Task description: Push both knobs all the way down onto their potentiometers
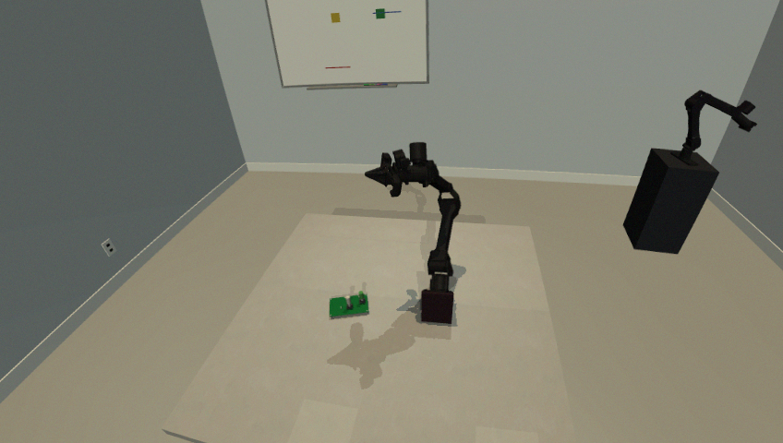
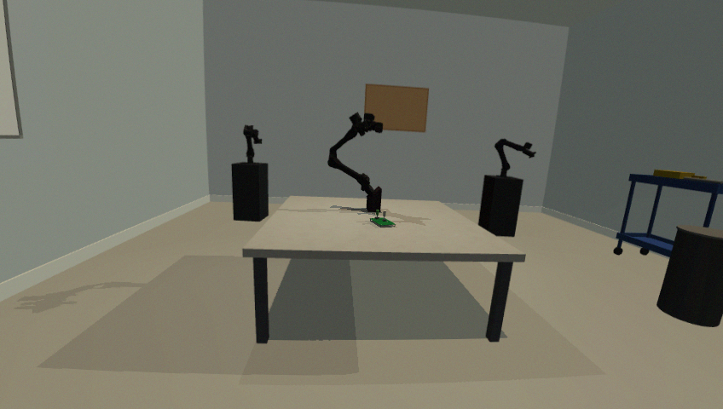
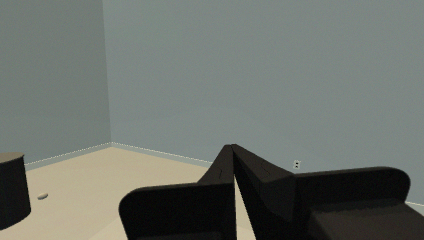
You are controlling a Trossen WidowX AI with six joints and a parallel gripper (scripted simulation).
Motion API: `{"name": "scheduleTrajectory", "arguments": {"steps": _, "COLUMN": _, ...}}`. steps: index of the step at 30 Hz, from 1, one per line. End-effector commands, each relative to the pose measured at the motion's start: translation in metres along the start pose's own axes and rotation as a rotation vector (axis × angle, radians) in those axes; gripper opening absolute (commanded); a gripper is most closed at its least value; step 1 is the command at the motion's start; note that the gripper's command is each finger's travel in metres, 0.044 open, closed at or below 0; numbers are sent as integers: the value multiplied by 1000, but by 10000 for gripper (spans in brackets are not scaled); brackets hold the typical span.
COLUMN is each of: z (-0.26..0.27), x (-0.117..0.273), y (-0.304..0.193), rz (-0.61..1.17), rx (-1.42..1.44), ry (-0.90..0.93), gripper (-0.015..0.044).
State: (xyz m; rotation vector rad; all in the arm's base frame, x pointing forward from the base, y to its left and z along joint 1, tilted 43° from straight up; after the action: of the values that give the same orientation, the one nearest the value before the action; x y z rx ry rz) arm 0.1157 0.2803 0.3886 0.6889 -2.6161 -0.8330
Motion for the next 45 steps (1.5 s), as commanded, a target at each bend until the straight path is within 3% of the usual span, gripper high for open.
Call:
{"name": "scheduleTrajectory", "arguments": {"steps": 1, "z": 13, "x": -23, "y": -14, "rz": 92, "rx": 31, "ry": 26, "gripper": 0}}
{"name": "scheduleTrajectory", "arguments": {"steps": 24, "z": 55, "x": -120, "y": -158, "rz": 734, "rx": 98, "ry": 170, "gripper": 0}}
{"name": "scheduleTrajectory", "arguments": {"steps": 45, "z": 77, "x": -131, "y": -316, "rz": 1401, "rx": 113, "ry": 392, "gripper": 0}}
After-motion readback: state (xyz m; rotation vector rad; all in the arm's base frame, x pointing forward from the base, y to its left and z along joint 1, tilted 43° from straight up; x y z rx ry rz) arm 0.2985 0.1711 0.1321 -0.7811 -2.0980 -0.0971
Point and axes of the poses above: the point midway between the two fingers, 35 mm back from their tips, its own x axis back along the fingers, its own z axis across the jaws, y = z × x, the point moved 7 cm from there along x, back along the fingers, and after that the axes turned 6 degrees about x, right-handed, at the moved point
